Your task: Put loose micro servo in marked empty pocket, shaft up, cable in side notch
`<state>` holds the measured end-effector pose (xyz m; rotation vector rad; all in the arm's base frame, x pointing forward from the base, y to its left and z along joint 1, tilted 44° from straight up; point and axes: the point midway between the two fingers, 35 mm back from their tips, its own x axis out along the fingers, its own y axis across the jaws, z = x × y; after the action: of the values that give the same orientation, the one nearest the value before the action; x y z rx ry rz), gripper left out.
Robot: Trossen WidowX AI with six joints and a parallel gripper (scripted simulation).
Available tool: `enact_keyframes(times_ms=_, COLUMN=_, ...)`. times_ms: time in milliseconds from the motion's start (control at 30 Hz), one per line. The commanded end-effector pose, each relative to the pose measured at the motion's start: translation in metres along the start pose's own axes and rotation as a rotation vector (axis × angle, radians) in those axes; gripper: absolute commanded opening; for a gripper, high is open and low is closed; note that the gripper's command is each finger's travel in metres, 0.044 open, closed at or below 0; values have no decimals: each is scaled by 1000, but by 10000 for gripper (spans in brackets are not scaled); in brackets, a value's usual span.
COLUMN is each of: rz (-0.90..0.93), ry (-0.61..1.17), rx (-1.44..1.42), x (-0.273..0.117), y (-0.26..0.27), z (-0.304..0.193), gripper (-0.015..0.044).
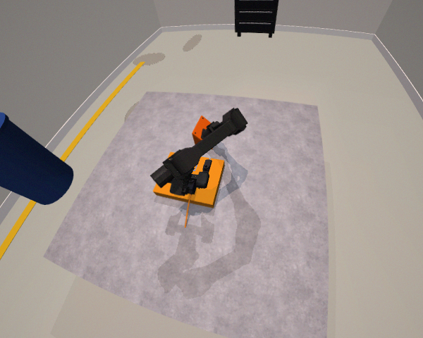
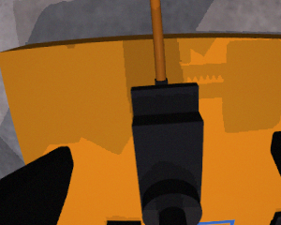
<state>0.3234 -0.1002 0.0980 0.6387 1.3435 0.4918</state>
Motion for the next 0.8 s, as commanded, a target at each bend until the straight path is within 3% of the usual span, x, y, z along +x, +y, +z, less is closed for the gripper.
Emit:
enact_keyframes(times_ms=0, rz=6, ry=1, rx=5, x=8, y=1, z=-1, gripper=440)
enact_keyframes(times_ms=100, rz=6, ry=1, rx=5, x=11, y=1, z=-1, gripper=440)
enact_keyframes(times_ms=533, rz=6, ry=1, rx=5, x=11, y=1, z=-1, gripper=99)
enact_keyframes(times_ms=700, rz=6, ry=1, rx=5, x=11, y=1, z=-1, gripper=65)
enact_keyframes(times_ms=767, rz=6, ry=1, rx=5, x=9, y=1, z=-1, gripper=13)
